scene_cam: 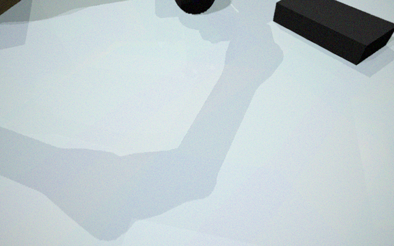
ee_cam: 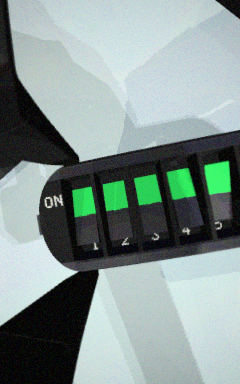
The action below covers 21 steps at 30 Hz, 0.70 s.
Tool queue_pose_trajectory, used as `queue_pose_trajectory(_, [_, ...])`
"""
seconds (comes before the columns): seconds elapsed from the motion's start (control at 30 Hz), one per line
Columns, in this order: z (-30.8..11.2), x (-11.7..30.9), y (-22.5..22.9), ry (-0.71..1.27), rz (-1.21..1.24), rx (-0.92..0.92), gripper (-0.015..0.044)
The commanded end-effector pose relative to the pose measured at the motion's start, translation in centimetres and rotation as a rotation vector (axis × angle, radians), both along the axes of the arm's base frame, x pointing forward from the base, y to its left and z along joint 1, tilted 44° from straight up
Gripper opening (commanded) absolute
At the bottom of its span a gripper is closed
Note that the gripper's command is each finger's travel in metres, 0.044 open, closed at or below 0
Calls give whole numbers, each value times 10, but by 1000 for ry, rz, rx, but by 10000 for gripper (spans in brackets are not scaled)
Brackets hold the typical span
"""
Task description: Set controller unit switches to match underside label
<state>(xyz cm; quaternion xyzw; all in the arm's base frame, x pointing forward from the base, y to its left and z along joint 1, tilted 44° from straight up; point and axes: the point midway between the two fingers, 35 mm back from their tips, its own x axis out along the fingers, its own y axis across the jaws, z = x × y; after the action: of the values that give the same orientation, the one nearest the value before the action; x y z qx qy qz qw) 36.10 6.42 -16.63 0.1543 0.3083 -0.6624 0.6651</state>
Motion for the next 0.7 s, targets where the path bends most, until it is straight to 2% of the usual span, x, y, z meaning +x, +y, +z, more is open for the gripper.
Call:
queue_pose_trajectory(0.0, [7,2,3,-4,3,9,336])
queue_pose_trajectory(0.67, [23,5,7,-1,-6,49,336])
